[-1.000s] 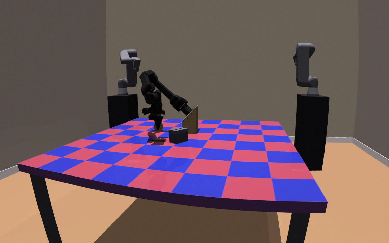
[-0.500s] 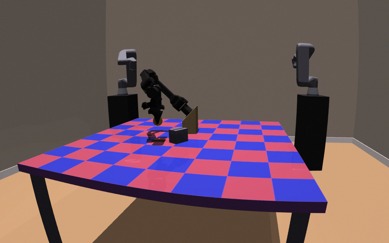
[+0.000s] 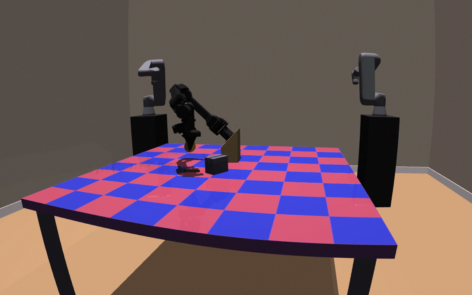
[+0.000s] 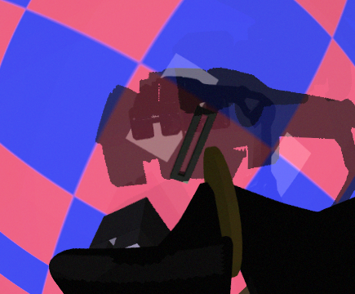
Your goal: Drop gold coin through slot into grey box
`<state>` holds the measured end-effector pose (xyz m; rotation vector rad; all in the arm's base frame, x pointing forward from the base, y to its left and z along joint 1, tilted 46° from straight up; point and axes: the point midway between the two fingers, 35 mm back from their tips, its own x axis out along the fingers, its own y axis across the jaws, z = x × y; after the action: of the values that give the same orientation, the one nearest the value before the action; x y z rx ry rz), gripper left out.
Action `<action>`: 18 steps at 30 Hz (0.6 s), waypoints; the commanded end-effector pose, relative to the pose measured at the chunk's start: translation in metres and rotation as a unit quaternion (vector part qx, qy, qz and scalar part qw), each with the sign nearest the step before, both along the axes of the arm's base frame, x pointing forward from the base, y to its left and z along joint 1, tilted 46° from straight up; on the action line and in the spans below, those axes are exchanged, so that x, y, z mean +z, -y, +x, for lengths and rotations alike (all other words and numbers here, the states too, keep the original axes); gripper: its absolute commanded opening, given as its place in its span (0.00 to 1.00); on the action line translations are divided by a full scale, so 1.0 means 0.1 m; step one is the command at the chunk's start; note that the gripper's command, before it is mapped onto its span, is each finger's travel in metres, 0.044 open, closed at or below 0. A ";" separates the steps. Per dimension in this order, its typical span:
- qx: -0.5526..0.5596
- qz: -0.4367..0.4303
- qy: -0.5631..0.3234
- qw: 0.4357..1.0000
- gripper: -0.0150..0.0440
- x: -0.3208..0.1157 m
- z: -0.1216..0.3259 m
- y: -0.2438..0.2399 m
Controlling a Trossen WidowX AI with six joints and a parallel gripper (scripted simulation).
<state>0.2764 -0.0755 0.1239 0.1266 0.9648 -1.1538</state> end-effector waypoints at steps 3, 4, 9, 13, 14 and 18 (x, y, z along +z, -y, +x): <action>0.062 -0.008 -0.064 0.996 0.25 0.02 0.03 0.01; 0.073 -0.009 -0.076 0.994 0.25 0.02 0.03 0.01; 0.122 -0.013 -0.125 0.984 0.25 0.03 0.04 0.02; 0.125 -0.014 -0.129 0.984 0.25 0.04 0.05 0.02; 0.126 -0.014 -0.129 0.984 0.25 0.03 0.05 0.02; 0.127 -0.012 -0.129 0.983 0.25 -0.03 0.06 -0.04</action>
<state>0.2816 -0.0751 0.1267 -0.1591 1.1498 -0.9624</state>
